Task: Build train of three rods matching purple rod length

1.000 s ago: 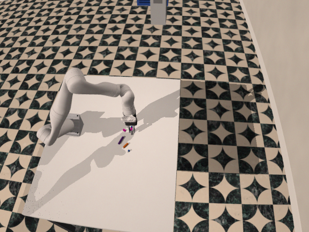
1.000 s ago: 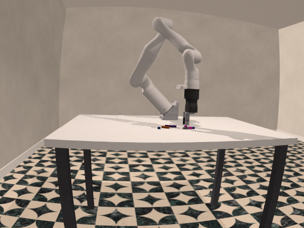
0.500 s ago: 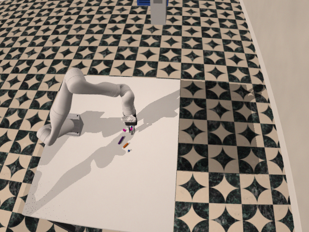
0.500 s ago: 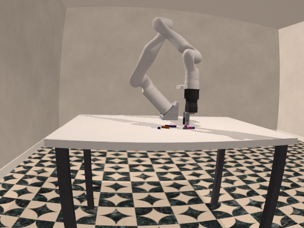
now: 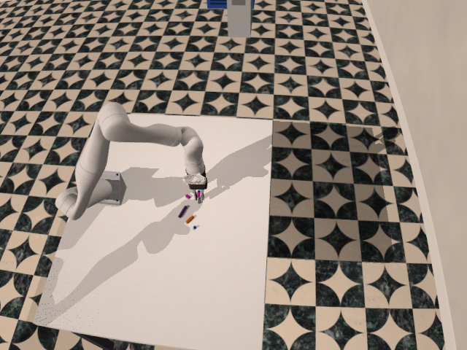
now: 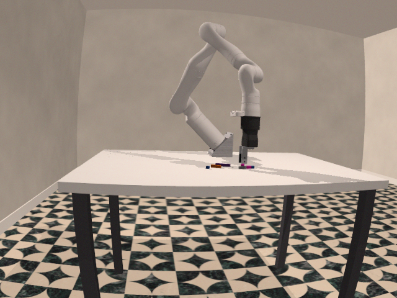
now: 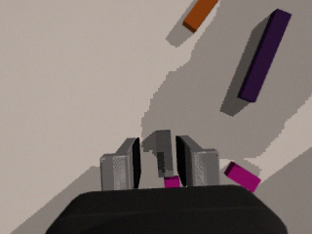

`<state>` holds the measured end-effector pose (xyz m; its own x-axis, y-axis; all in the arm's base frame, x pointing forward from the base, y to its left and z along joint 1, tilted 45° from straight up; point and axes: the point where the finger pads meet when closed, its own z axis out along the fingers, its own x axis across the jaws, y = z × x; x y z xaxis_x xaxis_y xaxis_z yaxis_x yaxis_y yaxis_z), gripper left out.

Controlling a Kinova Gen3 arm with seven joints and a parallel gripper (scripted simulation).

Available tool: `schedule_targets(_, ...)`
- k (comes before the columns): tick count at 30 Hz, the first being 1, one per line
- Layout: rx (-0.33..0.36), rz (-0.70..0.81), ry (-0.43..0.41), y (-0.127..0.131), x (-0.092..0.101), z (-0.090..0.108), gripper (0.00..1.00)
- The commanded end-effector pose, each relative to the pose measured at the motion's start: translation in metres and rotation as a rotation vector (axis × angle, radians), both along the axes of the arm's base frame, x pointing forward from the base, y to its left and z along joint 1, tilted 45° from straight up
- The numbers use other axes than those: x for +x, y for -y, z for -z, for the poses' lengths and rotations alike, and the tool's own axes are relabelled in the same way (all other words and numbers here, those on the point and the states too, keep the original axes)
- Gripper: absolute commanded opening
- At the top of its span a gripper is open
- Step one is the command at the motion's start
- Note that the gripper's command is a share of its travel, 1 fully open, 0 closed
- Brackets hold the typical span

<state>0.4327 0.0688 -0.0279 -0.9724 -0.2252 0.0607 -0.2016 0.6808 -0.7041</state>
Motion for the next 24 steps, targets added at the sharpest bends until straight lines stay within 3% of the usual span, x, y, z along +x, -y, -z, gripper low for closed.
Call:
schedule_targets(1, -0.003, -0.011, -0.011, 0.0011, -0.0010, 0.0016, 0.54)
schedule_targets(24, -0.003, -0.011, -0.011, 0.0005, -0.0050, 0.0027, 0.54)
